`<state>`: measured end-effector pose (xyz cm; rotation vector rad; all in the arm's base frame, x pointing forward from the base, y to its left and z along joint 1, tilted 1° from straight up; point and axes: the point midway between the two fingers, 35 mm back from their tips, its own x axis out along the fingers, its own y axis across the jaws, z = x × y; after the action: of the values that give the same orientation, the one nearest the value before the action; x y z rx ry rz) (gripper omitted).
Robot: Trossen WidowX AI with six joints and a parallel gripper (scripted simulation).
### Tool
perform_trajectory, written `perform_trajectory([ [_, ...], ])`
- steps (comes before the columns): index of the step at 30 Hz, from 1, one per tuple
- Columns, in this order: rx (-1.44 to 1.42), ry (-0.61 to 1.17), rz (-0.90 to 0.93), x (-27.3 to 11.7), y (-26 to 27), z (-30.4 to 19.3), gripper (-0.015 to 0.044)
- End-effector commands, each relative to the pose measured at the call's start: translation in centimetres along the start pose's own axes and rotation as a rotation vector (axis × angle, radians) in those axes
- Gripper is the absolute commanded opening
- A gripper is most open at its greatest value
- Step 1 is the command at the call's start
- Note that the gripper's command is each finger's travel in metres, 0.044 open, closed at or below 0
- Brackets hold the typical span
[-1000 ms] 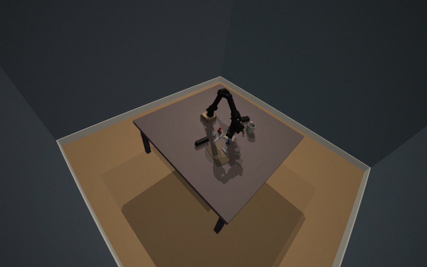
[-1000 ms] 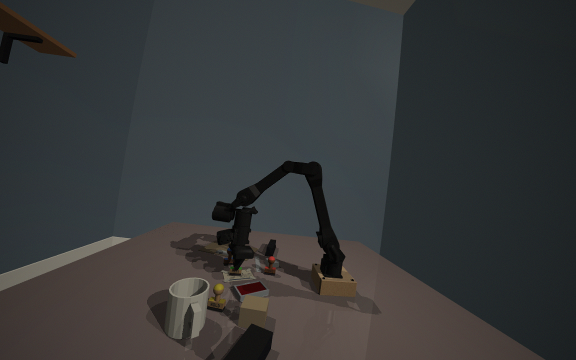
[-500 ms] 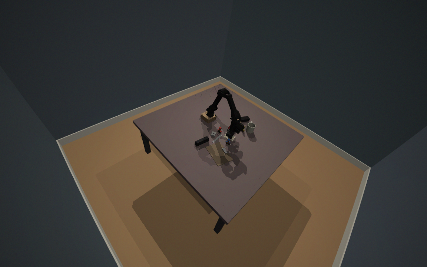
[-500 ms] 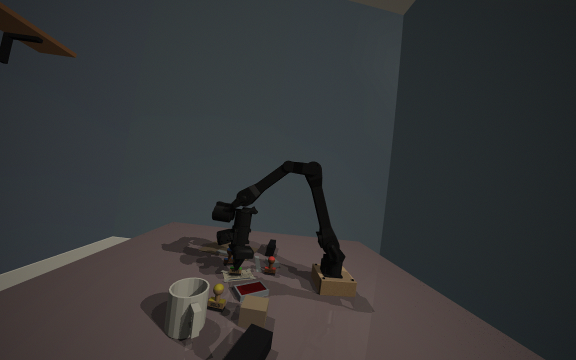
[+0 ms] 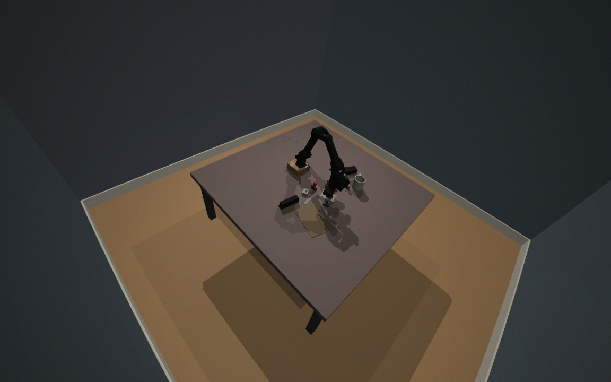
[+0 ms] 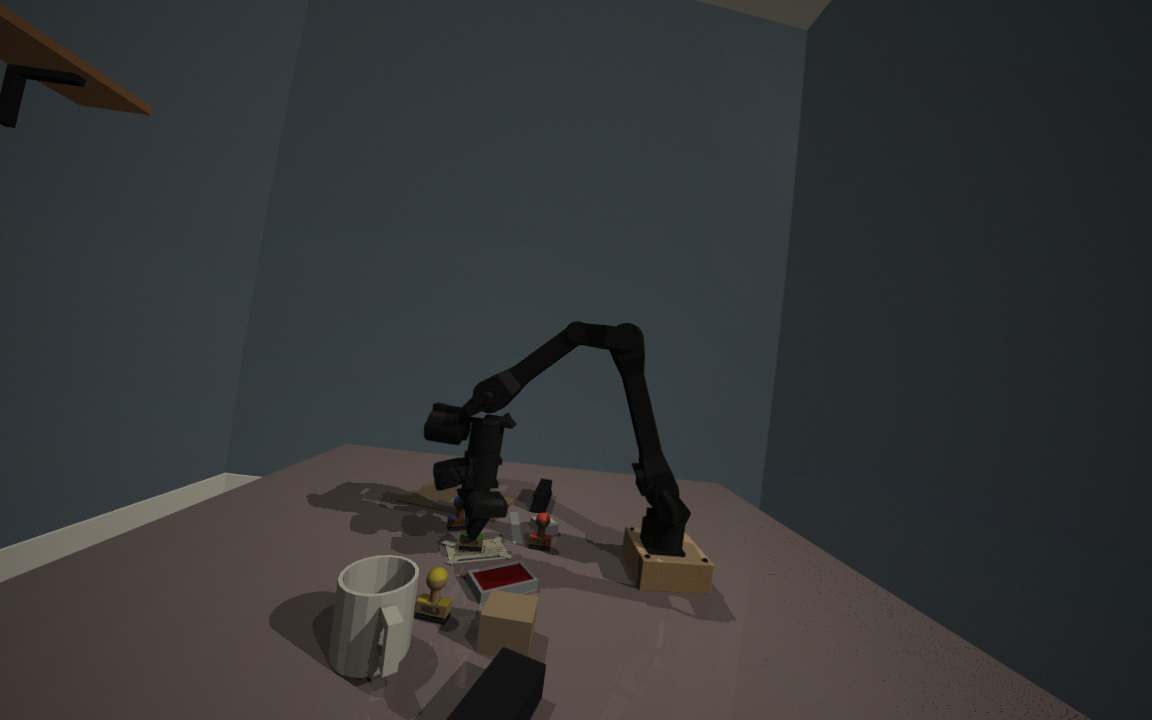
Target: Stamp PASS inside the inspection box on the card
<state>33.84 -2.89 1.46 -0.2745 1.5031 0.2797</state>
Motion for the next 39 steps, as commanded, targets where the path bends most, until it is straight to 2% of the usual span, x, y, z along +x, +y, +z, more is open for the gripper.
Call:
perform_trajectory([
  [1,0.0,-0.003,0.004,0.28,0.06,0.05,0.0],
  [39,0.0,-0.003,0.004,-0.13,0.05,0.07,0.0],
])
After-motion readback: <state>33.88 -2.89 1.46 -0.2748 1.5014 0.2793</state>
